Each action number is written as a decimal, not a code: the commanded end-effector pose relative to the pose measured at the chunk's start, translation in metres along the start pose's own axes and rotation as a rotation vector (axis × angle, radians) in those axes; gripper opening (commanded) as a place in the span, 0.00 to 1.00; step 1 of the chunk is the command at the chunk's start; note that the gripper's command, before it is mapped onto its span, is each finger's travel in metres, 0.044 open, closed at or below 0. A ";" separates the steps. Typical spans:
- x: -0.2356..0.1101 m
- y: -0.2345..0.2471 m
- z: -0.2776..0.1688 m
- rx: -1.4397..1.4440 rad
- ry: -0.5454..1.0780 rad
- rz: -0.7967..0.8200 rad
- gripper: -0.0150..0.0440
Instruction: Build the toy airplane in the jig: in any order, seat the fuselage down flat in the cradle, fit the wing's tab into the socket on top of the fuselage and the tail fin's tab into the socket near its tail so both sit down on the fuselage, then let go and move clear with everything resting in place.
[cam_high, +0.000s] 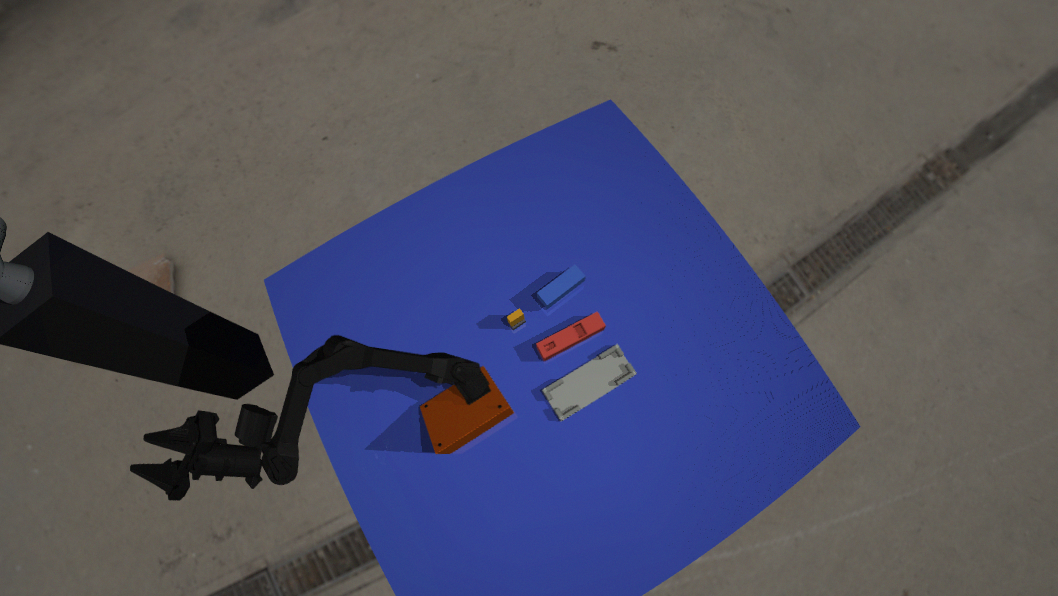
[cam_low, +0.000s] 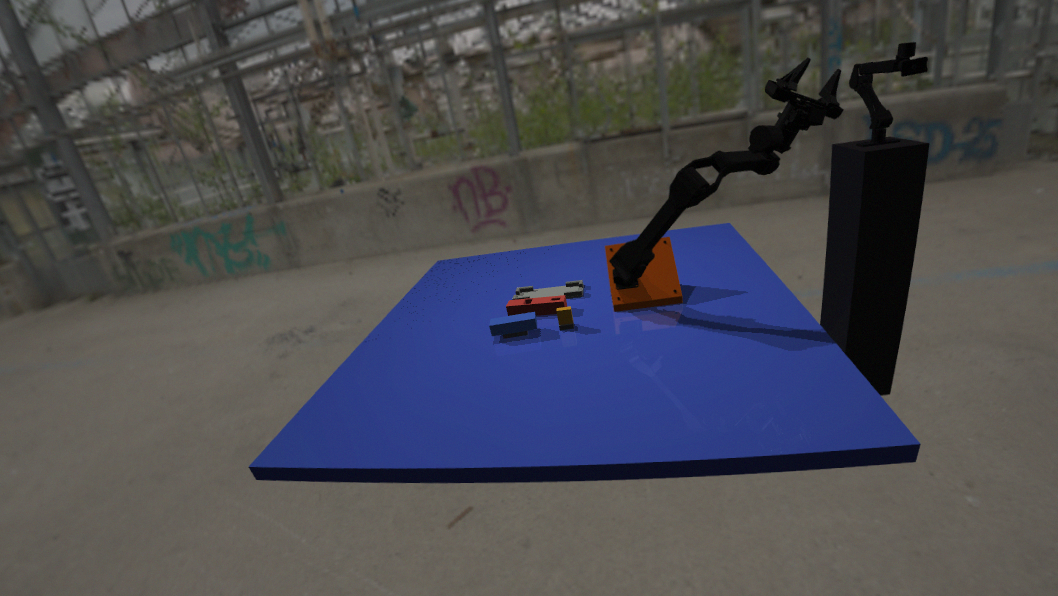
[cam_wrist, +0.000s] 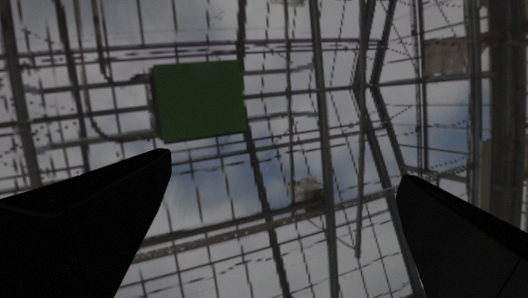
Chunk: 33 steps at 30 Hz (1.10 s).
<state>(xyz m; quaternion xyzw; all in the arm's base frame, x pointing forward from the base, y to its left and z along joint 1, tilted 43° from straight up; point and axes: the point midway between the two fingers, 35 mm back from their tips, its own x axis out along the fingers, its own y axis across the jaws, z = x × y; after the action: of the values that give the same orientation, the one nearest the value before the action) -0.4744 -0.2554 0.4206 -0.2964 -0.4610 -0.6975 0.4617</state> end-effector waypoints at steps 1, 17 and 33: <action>0.000 0.000 0.000 0.000 0.000 0.000 0.98; -0.032 0.085 -0.226 0.079 0.562 -0.106 1.00; -0.163 0.264 -0.378 0.100 1.215 0.055 1.00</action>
<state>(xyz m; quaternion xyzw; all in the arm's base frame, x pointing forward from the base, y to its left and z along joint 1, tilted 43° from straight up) -0.2147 -0.5692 0.2526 0.1260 -0.1913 -0.7308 0.6430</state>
